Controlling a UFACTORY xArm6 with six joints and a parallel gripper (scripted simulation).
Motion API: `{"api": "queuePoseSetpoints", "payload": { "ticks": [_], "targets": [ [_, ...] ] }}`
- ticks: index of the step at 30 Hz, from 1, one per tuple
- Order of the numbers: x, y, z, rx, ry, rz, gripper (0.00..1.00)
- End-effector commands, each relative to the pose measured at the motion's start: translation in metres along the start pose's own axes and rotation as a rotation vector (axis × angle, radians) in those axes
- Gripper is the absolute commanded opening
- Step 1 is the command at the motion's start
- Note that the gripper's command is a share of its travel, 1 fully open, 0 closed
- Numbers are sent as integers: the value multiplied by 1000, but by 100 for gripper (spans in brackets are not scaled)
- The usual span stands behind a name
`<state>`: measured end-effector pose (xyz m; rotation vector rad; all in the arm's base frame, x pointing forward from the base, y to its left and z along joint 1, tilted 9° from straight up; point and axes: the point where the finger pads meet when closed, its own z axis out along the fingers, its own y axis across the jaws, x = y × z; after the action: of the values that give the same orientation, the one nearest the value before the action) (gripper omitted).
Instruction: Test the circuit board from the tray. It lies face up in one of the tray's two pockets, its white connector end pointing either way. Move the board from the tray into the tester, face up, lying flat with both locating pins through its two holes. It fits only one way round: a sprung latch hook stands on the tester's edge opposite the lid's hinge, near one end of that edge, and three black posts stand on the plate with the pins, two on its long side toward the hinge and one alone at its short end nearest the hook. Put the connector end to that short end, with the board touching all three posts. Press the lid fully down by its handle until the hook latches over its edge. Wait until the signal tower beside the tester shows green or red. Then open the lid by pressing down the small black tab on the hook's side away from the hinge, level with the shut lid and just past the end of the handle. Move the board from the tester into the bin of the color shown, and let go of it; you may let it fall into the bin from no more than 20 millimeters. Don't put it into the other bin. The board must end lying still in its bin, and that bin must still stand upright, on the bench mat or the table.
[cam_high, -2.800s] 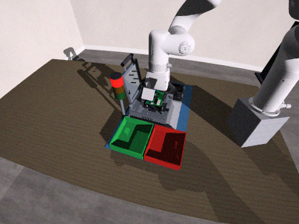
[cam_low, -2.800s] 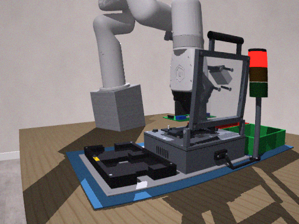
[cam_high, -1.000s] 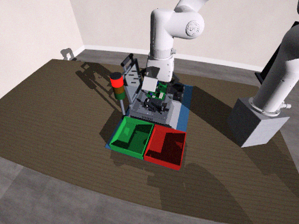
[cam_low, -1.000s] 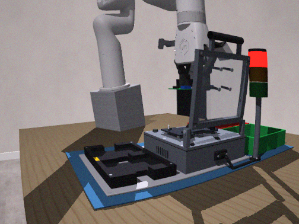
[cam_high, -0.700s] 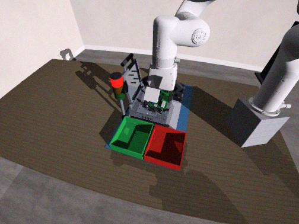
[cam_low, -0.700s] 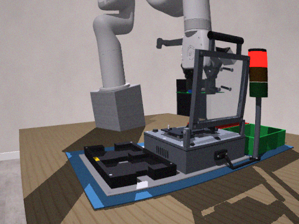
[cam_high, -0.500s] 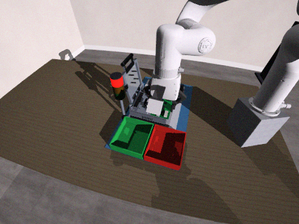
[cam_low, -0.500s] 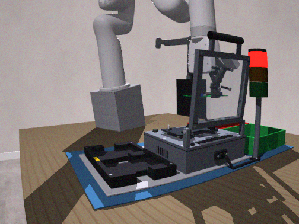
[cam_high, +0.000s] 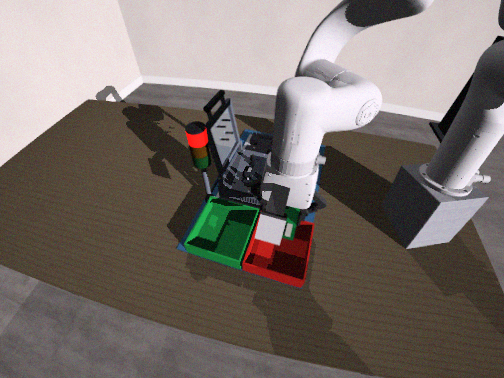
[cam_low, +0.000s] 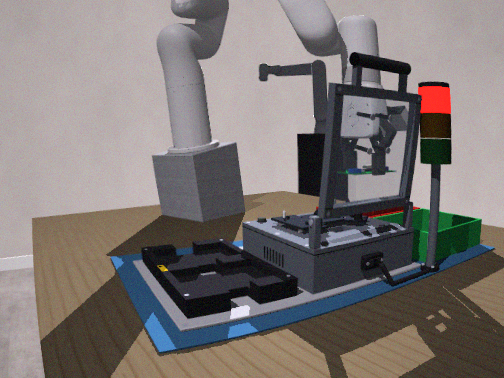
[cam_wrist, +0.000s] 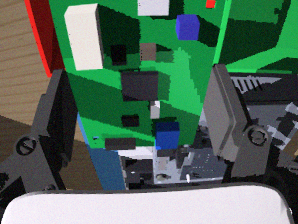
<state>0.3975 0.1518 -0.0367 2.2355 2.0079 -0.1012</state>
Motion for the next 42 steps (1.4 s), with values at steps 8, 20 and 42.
{"api": "queuePoseSetpoints", "payload": {
  "ticks": [8, 20, 42],
  "targets": [
    [27, -11, 7, -7, -2, 2, 79],
    [28, -11, 8, -7, -2, 2, 79],
    [28, -11, 38, -7, -2, 2, 79]
  ]
}}
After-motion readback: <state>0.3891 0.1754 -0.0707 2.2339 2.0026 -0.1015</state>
